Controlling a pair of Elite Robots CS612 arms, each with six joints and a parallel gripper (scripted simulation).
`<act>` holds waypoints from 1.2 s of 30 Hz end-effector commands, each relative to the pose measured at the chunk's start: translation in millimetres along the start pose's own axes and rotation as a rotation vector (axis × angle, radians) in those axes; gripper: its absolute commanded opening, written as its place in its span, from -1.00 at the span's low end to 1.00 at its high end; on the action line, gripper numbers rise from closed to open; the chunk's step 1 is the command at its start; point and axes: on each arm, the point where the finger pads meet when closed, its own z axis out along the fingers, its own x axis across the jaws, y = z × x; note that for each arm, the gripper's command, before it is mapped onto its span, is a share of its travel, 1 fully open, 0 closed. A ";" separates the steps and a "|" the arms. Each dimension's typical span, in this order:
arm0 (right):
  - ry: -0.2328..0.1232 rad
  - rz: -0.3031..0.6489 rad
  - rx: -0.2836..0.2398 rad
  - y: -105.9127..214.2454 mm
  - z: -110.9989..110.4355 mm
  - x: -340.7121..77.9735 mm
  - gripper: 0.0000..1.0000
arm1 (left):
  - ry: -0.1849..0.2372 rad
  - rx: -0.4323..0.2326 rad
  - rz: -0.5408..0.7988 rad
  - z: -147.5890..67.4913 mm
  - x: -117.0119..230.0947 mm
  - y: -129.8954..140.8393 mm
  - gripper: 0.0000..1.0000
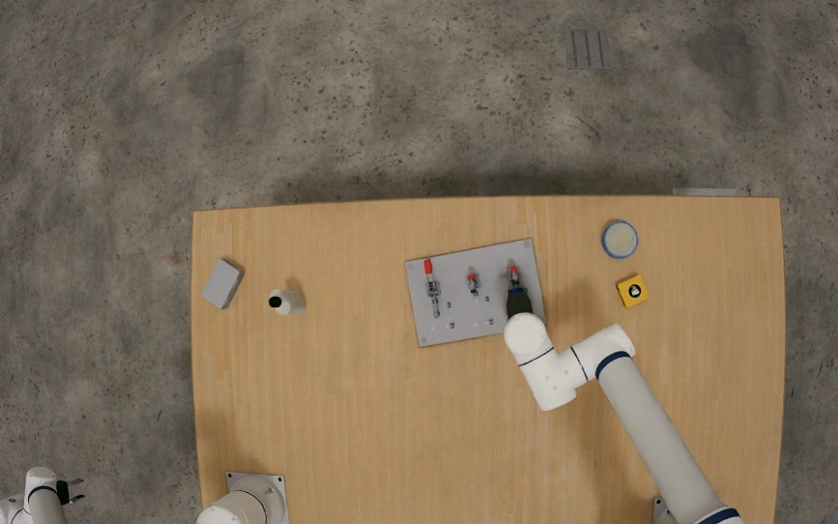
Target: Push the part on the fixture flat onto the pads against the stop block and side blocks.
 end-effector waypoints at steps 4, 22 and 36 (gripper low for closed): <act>-0.001 0.000 0.002 -0.9 -1.2 -0.3 -1.00 | 0.000 -0.002 0.000 -0.9 -0.2 0.7 1.00; -0.001 0.000 0.002 4.6 -1.2 -0.2 -1.00 | 0.000 -0.002 0.000 -0.9 -0.2 0.7 1.00; -0.001 0.000 0.002 19.1 -1.1 -0.2 -1.00 | 0.000 -0.002 0.000 -0.9 -0.2 0.7 1.00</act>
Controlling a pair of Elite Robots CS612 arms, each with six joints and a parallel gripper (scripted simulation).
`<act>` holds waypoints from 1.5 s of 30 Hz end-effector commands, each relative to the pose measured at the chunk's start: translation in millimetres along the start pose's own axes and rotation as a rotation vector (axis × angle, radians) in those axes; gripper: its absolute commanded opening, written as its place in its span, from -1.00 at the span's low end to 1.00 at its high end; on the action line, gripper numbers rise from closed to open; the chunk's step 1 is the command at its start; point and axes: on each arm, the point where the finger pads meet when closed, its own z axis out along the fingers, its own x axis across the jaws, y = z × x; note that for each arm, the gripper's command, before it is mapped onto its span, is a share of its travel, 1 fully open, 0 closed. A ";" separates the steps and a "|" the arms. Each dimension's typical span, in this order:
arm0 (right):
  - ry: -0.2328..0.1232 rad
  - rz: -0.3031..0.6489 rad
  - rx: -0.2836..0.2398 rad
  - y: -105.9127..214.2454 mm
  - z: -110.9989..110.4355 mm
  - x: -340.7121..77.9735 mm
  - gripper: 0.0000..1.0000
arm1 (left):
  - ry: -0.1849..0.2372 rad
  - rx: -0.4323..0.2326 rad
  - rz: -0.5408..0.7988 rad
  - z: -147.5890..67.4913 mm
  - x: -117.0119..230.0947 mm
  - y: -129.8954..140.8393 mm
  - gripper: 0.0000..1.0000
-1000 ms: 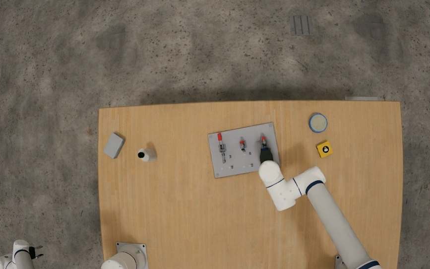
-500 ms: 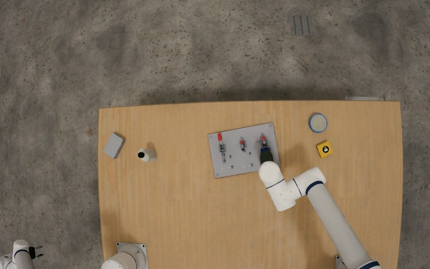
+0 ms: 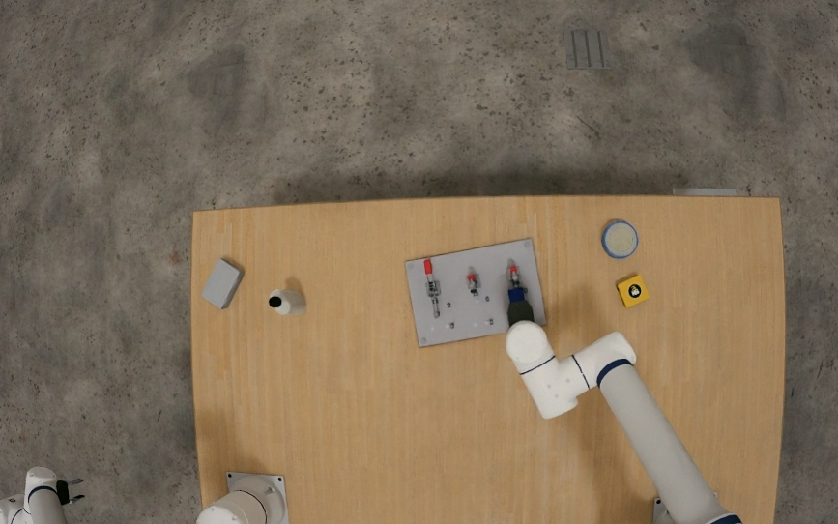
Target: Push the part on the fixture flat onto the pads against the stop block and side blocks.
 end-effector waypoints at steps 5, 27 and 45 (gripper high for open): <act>-0.001 0.000 0.002 0.7 -1.3 -0.3 -1.00 | 0.000 -0.002 0.000 -0.9 -0.2 0.7 1.00; -0.001 0.000 0.002 0.8 -40.9 -0.2 -1.00 | 0.000 -0.002 0.000 -0.9 -0.2 0.7 1.00; -0.001 0.000 0.002 0.8 -41.2 -0.2 -1.00 | 0.000 -0.002 0.000 -0.9 -0.2 0.7 1.00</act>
